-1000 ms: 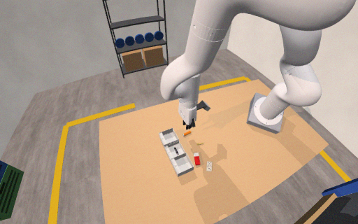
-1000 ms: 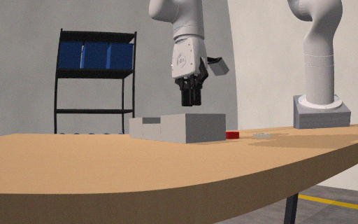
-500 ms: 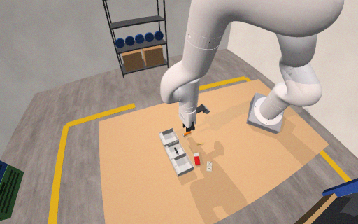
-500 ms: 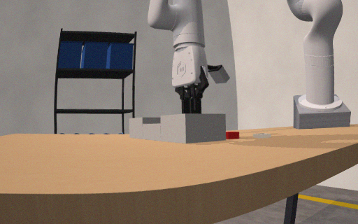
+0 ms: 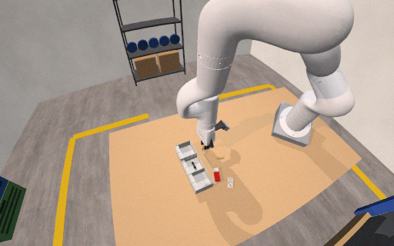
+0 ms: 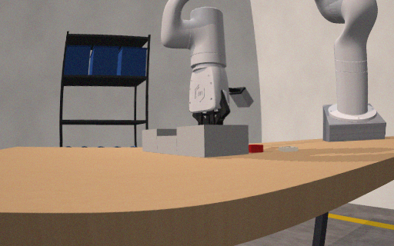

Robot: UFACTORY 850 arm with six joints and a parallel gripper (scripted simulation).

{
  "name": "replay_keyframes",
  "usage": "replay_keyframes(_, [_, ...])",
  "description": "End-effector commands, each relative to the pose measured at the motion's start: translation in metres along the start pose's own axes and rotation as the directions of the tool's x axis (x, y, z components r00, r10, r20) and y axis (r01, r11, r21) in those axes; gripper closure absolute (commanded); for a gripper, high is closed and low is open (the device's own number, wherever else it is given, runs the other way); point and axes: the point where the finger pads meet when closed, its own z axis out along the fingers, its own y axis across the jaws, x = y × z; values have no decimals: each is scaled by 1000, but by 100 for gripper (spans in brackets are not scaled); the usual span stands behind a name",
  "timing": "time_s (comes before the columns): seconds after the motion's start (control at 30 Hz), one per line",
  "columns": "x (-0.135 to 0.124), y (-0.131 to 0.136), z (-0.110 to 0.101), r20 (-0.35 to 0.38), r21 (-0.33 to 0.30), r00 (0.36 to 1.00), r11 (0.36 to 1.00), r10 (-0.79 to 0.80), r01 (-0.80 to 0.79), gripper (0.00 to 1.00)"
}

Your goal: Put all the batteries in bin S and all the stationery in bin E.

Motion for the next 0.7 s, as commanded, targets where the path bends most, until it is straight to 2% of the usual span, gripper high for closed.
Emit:
replay_keyframes(0.0, [0,0,5,2,1,1000,1000,0,0,72])
replay_keyframes(0.57, [0,0,10,2,1,1000,1000,0,0,72])
replay_keyframes(0.6, [0,0,10,2,1,1000,1000,0,0,100])
replay_keyframes(0.67, [0,0,10,2,1,1000,1000,0,0,100])
